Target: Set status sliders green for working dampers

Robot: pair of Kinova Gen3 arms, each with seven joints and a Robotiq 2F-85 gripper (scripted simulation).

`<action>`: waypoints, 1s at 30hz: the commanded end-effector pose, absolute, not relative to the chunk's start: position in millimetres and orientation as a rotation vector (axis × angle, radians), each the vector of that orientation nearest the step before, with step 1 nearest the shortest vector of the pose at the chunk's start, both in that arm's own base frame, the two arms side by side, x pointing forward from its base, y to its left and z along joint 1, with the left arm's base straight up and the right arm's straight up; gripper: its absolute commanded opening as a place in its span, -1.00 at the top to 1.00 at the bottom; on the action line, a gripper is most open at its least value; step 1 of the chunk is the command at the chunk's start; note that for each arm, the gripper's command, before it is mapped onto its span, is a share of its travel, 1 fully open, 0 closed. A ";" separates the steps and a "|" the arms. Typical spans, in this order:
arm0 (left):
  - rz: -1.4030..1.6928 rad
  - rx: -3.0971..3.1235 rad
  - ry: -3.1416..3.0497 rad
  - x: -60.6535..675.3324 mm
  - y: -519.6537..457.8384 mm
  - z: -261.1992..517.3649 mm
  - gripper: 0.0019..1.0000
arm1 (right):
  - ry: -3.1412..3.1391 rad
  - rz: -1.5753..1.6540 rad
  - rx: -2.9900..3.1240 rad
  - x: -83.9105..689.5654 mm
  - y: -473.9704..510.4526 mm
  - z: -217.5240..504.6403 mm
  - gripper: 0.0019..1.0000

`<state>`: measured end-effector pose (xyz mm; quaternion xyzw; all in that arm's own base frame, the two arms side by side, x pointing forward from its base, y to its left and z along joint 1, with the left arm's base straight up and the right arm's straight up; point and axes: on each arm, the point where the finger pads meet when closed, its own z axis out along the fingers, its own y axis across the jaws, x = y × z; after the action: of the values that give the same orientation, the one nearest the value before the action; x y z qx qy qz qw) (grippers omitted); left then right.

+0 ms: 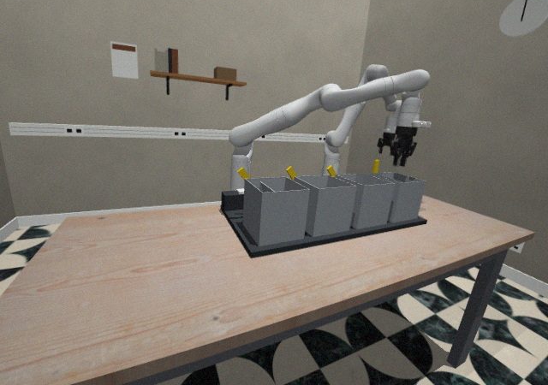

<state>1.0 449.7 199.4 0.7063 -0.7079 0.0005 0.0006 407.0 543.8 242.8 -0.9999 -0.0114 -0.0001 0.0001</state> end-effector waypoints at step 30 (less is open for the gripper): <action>0.000 2.219 -2.224 0.9 450.0 200.0 -1.00 | -0.036 -0.003 -3.139 407.2 543.9 244.3 0.80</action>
<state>1.0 449.7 199.4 0.7063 -0.7079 0.0005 0.0006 407.0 543.8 242.8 -0.9999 -0.0114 -0.0001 0.0001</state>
